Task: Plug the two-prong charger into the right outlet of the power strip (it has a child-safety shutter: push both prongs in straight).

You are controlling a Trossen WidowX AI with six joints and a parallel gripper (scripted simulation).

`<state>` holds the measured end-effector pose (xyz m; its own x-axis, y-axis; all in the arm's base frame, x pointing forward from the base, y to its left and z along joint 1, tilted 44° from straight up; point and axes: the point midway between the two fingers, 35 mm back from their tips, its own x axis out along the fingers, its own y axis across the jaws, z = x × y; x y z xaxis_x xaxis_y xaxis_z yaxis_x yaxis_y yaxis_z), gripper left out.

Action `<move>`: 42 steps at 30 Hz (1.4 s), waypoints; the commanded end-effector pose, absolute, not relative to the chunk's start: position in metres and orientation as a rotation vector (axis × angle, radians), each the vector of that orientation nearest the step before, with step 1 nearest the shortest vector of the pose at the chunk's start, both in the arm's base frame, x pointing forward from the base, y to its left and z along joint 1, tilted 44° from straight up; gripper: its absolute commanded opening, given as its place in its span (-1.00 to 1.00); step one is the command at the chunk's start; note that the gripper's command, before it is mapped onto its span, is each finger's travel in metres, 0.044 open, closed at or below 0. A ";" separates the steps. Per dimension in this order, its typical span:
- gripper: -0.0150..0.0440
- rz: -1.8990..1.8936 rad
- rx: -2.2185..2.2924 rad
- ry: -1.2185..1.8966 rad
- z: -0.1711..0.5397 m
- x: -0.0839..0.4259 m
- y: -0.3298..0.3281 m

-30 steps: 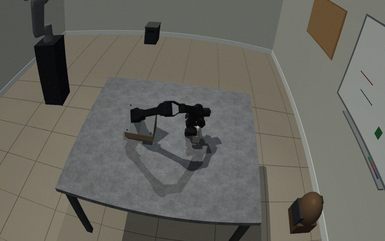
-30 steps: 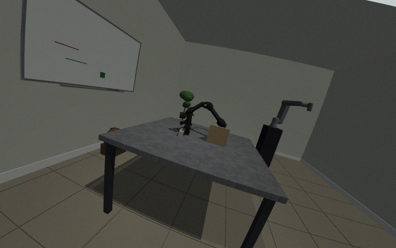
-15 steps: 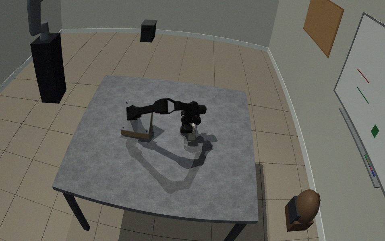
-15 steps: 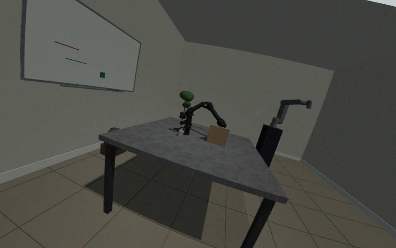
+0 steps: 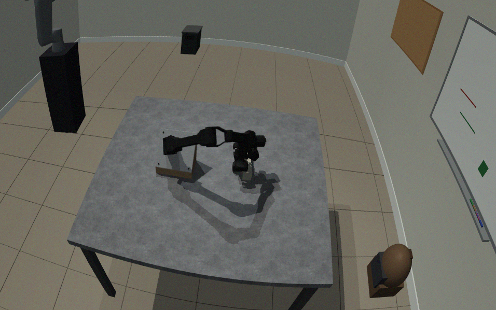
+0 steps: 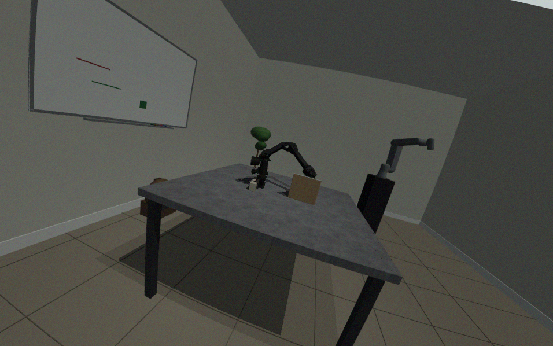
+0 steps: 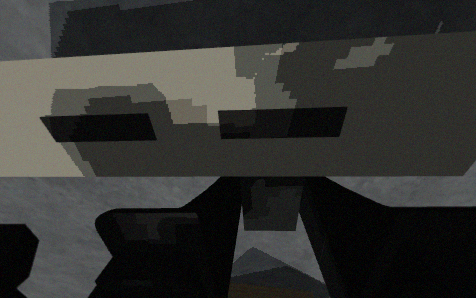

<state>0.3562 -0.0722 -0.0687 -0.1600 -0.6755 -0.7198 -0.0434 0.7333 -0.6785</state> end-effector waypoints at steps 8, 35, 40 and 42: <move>0.31 -0.615 -0.583 1.654 -0.069 0.357 -0.072; 1.00 -0.617 -0.581 1.645 -0.068 0.352 -0.072; 1.00 -0.618 -0.580 1.643 -0.068 0.351 -0.072; 1.00 -0.618 -0.580 1.642 -0.068 0.350 -0.072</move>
<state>0.3528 -0.0715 -0.0678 -0.1462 -0.6749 -0.7233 -0.0342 0.7341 -0.6782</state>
